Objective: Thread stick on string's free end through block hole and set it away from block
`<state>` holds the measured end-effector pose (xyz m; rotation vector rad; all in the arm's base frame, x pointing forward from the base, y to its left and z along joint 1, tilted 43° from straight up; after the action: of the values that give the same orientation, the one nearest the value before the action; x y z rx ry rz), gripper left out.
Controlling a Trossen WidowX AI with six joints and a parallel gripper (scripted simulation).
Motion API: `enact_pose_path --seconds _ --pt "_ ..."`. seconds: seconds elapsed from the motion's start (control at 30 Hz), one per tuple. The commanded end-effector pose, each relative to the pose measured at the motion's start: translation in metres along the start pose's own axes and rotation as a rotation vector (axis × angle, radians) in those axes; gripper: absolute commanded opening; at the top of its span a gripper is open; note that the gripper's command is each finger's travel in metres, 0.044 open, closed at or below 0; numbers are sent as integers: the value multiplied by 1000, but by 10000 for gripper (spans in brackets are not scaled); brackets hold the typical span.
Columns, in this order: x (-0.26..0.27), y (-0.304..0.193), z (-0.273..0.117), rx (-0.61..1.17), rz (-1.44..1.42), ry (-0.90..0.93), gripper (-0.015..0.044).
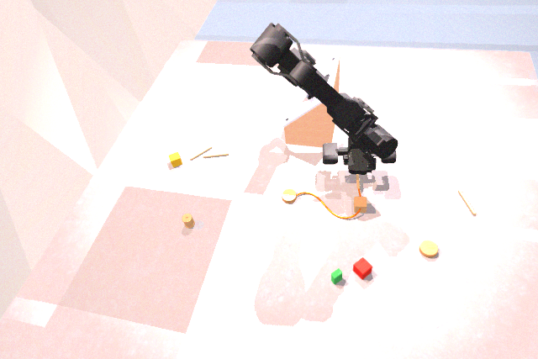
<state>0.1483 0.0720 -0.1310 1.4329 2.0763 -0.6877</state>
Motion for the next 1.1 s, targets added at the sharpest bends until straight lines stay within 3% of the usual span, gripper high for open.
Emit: enact_pose_path --seconds 0.0,0.67,0.93,1.07 --pt "-1 -5 5 24 -4 2 0" --pt "-1 -5 5 24 -4 2 0" --pt "1 2 -8 -2 0 3 210" --pt "3 5 -62 -6 0 16 210"
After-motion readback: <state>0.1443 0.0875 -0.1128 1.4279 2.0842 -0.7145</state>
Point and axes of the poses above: the point midway between the two fingers, 35 mm back from their tips, its own z axis out along the fingers, its own x axis across the jaws, y = z × x, the point moved 7 cm from there along -z, back along the fingers, and after that the axes turned 3 degrees about -z, right-handed, at the moved point
